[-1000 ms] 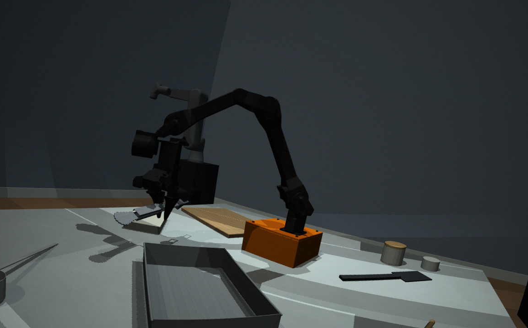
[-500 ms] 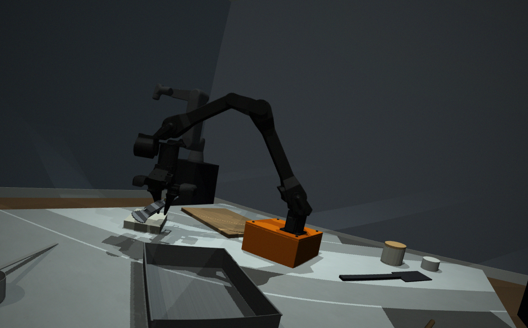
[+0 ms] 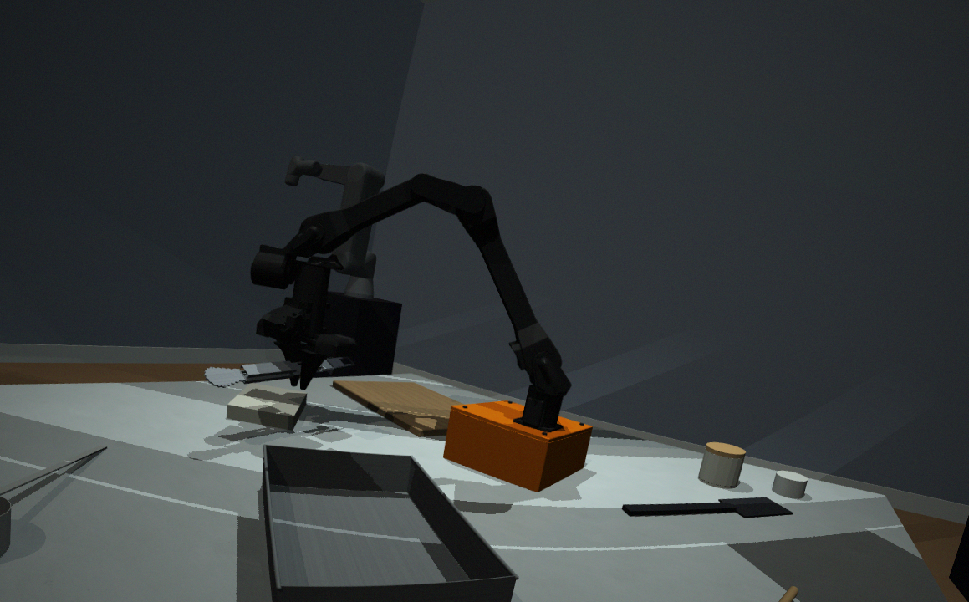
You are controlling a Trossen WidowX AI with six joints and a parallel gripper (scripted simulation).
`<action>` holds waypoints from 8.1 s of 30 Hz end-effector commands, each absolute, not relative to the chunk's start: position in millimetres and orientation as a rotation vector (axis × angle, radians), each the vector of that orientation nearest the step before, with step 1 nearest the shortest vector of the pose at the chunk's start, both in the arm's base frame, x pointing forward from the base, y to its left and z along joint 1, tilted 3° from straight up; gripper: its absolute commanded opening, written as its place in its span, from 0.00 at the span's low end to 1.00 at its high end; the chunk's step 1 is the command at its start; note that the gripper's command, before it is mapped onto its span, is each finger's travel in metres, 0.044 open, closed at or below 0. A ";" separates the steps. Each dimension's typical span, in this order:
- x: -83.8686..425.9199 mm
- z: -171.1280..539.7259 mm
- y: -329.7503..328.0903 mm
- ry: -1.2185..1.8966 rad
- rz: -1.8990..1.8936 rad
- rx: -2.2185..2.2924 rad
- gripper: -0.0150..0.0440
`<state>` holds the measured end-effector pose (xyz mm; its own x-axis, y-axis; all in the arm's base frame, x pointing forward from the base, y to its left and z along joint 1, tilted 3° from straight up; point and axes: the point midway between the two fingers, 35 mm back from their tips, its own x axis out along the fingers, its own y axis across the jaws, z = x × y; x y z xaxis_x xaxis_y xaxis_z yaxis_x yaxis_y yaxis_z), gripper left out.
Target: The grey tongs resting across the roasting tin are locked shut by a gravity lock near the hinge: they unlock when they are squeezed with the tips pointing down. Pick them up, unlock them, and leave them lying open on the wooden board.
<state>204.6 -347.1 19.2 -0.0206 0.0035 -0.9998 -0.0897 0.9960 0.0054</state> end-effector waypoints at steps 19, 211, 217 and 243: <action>139.5 24.1 -392.4 1.487 -0.681 0.653 0.00; -167.6 175.3 -400.1 -2.082 -0.539 2.549 0.00; -171.9 164.6 -411.1 -2.131 -0.624 2.566 0.00; -180.7 101.3 -444.9 -2.320 -1.236 2.633 0.00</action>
